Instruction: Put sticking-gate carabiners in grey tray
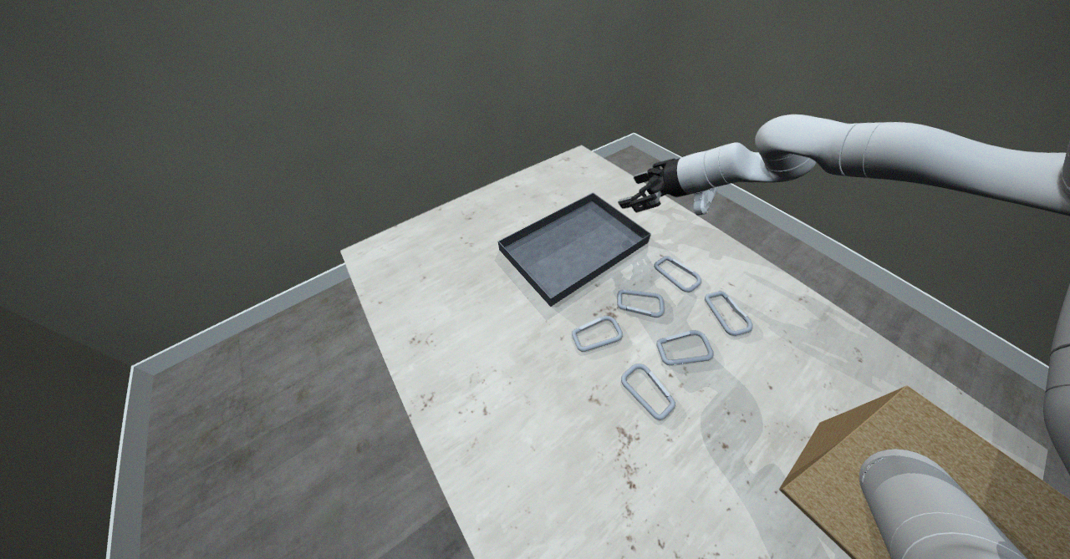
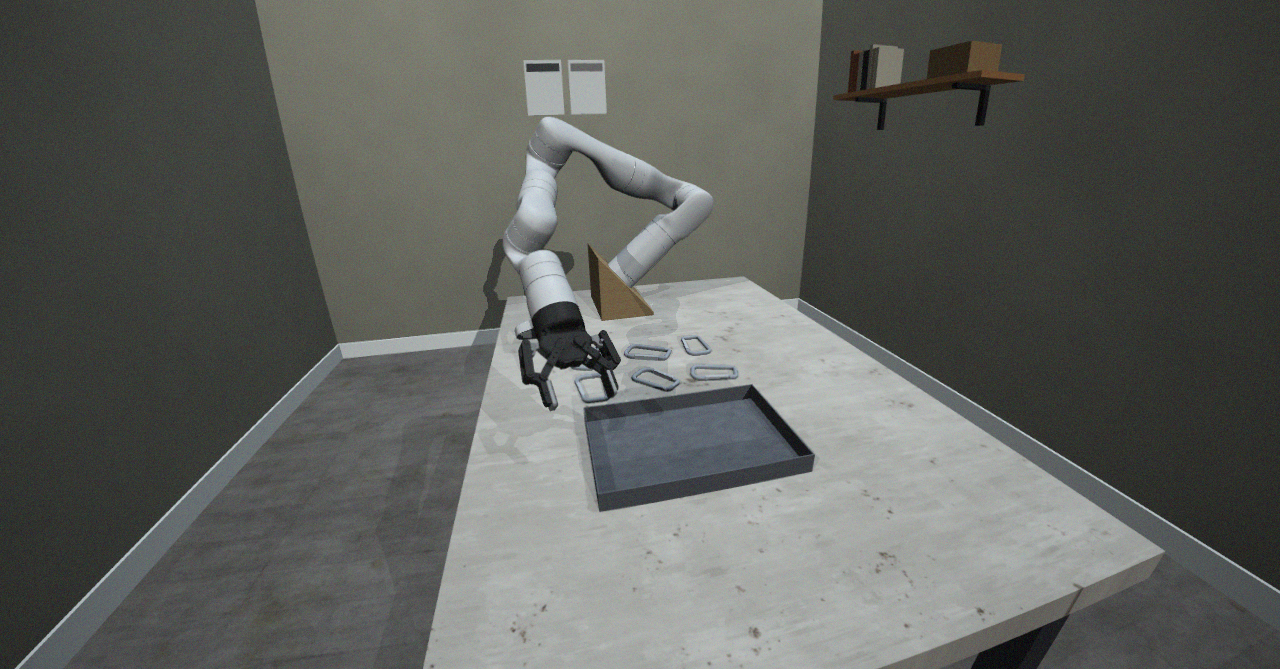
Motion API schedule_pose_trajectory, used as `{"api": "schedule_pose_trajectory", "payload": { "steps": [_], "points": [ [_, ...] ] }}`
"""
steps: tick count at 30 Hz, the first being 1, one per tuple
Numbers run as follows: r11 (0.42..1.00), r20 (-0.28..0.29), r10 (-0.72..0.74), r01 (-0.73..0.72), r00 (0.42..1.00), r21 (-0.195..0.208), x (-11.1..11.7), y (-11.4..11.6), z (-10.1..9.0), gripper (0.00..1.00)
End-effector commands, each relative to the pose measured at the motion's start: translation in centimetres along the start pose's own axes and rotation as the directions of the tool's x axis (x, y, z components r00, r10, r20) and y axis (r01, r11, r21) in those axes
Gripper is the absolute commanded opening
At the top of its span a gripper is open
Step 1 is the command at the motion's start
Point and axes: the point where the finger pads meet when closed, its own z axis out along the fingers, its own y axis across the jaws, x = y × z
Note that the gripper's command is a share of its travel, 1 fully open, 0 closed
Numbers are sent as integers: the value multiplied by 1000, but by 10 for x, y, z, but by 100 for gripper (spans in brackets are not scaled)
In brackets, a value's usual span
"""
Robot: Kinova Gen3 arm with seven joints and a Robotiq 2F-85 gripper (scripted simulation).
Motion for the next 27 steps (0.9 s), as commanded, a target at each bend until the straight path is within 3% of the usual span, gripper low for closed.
{"api": "schedule_pose_trajectory", "payload": {
  "steps": [1,19,20,27],
  "points": [
    [1000,1,-1,1,1000,2,-1,-1,-1,100],
    [1000,1,-1,1,1000,2,-1,-1,-1,100],
    [993,22,-78,79,997,-90,-33,60,23,100],
    [993,22,-78,79,997,-90,-35,64,25,100]
  ]
}}
